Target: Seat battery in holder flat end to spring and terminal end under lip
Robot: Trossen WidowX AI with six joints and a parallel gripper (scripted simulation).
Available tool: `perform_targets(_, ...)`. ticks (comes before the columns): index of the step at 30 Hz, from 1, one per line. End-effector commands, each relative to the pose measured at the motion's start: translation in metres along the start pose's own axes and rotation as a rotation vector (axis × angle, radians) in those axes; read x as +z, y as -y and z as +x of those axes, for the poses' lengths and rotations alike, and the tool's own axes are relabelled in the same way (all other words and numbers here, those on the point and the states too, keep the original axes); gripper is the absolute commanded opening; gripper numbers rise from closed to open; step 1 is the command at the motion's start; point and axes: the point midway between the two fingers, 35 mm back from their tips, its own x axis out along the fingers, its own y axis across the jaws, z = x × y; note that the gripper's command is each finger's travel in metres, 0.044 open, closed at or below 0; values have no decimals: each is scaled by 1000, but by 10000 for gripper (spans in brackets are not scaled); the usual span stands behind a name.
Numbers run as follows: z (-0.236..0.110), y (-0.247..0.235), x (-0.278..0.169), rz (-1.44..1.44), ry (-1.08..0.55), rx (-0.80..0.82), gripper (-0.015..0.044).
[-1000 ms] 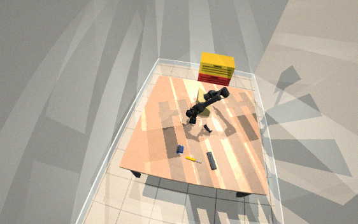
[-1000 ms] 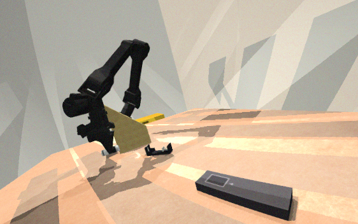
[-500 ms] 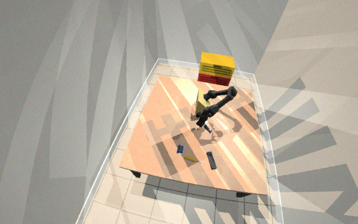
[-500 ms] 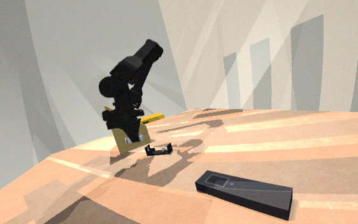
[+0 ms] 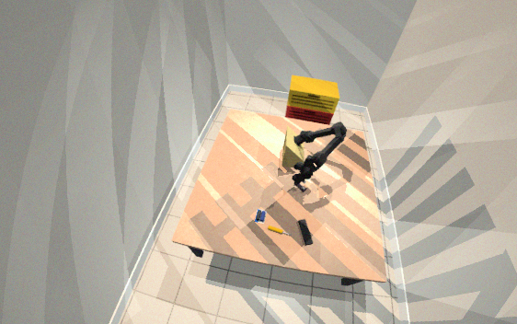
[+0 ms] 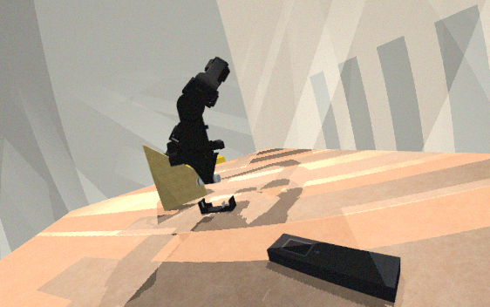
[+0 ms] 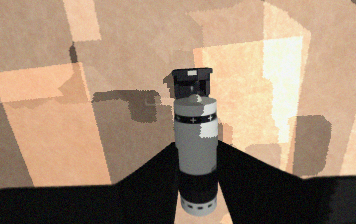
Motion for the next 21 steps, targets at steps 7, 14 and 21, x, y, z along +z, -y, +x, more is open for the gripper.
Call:
perform_targets(7,28,2,4,5,175,-5,73)
perform_targets(14,41,2,6,-3,256,-9,73)
perform_targets(21,42,2,5,-2,286,-16,73)
